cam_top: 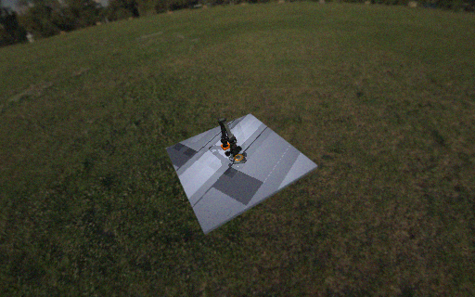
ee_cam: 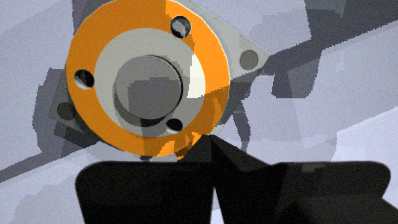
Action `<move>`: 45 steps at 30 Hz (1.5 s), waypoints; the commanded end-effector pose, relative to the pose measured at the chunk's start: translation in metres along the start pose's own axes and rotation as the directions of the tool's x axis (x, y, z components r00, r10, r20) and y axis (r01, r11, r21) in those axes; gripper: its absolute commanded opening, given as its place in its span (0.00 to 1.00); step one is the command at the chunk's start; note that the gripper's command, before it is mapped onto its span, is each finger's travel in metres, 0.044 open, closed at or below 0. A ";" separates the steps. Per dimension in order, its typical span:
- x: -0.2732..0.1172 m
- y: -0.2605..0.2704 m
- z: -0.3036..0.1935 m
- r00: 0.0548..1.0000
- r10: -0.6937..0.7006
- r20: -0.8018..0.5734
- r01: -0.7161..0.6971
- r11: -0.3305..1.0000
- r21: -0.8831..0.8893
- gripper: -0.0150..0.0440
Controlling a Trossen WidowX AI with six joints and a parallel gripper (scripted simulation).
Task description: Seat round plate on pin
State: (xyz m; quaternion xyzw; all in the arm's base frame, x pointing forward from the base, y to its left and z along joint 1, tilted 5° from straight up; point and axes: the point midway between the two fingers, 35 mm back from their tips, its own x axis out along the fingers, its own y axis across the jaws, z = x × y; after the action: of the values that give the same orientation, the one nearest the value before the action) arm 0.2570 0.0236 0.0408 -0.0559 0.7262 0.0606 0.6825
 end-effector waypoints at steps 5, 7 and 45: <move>0.001 0.009 -0.008 1.000 0.005 -0.001 -0.005 1.000 0.001 0.25; 0.001 0.012 -0.010 1.000 0.006 -0.001 -0.006 1.000 0.001 0.25; 0.000 0.058 -0.014 1.000 0.009 -0.001 -0.009 1.000 0.001 0.25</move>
State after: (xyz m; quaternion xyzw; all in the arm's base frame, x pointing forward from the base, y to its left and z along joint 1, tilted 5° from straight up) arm 0.2329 0.0735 0.0423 -0.0544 0.7265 0.0613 0.6822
